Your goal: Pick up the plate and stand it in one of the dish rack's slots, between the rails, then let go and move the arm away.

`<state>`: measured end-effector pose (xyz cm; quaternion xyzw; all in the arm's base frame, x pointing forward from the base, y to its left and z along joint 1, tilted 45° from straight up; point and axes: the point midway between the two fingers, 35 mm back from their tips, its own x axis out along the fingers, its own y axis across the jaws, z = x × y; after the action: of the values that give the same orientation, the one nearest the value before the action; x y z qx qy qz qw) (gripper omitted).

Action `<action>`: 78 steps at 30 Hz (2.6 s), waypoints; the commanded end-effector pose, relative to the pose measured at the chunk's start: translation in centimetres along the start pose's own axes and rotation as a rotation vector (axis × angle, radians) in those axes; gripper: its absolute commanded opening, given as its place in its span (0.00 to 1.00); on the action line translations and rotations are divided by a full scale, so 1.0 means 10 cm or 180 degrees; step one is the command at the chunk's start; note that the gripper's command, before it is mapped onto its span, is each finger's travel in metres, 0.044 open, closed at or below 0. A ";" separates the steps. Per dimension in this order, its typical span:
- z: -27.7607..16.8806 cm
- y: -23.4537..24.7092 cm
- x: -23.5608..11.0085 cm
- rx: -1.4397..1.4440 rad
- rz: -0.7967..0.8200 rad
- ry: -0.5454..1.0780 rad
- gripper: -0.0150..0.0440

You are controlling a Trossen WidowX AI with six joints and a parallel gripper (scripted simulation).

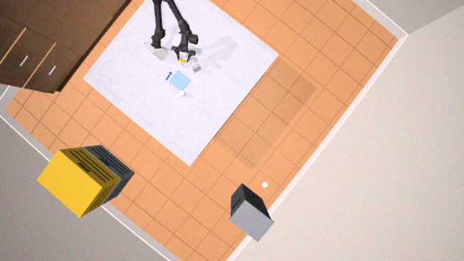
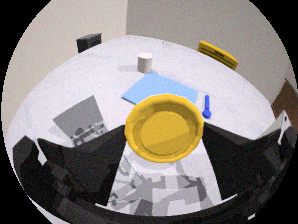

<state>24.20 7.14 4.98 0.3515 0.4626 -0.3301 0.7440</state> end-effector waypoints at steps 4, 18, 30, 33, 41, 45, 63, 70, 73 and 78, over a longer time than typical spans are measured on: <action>-0.07 0.05 -0.01 -0.0180 0.0350 -0.0422 0.25; -0.19 0.15 -0.15 -0.0364 0.1057 -0.1073 0.25; -0.30 0.14 -0.36 -0.0293 0.1708 -0.1509 0.25; -0.33 0.12 -0.42 -0.0250 0.1871 -0.1599 0.25; -0.37 0.04 -0.56 -0.0106 0.2277 -0.1801 0.25; -0.37 0.04 -0.58 -0.0091 0.2309 -0.1816 0.25; -0.47 0.13 -0.46 -0.0094 0.2305 -0.1806 0.25; -0.52 0.20 -0.37 -0.0079 0.2317 -0.1796 0.25; -0.53 0.23 -0.34 -0.0075 0.2320 -0.1795 0.25; -0.51 0.28 -0.28 -0.0070 0.2328 -0.1797 0.25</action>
<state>22.68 13.32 6.95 0.3838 0.0901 -0.1229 0.9108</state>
